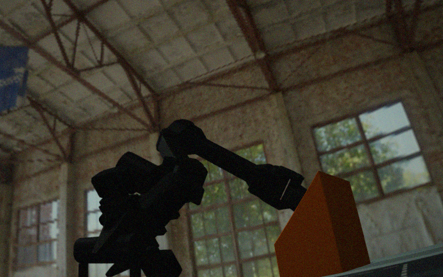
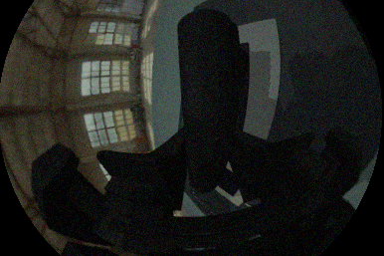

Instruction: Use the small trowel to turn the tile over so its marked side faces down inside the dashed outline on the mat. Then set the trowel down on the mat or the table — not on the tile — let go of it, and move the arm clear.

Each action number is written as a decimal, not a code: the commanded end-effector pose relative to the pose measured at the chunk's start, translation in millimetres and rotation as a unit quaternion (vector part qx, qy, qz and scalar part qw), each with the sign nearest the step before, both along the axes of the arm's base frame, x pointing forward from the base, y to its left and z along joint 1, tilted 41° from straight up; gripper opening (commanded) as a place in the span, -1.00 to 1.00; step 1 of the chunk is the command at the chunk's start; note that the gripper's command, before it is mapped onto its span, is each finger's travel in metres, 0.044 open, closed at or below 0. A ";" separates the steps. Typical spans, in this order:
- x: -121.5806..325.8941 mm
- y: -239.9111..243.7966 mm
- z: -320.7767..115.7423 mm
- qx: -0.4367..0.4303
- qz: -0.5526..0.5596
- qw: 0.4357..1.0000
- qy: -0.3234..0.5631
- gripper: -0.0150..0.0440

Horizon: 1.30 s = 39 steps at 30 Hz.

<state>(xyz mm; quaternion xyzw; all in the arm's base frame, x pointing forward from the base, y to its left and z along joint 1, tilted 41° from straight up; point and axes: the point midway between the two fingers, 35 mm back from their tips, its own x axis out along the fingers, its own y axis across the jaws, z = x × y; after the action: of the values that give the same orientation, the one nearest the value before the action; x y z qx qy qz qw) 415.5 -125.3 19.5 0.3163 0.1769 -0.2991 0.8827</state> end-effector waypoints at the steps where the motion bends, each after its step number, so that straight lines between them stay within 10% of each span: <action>1: -1.2 11.7 -9.2 0.004 0.009 1.000 0.006 -0.49; 39: -3.2 18.1 -14.7 0.004 0.009 1.000 0.006 -0.49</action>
<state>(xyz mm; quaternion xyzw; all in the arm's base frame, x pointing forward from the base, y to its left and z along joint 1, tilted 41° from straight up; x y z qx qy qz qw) 412.1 -113.7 8.4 0.3154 0.1786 -0.2993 0.8826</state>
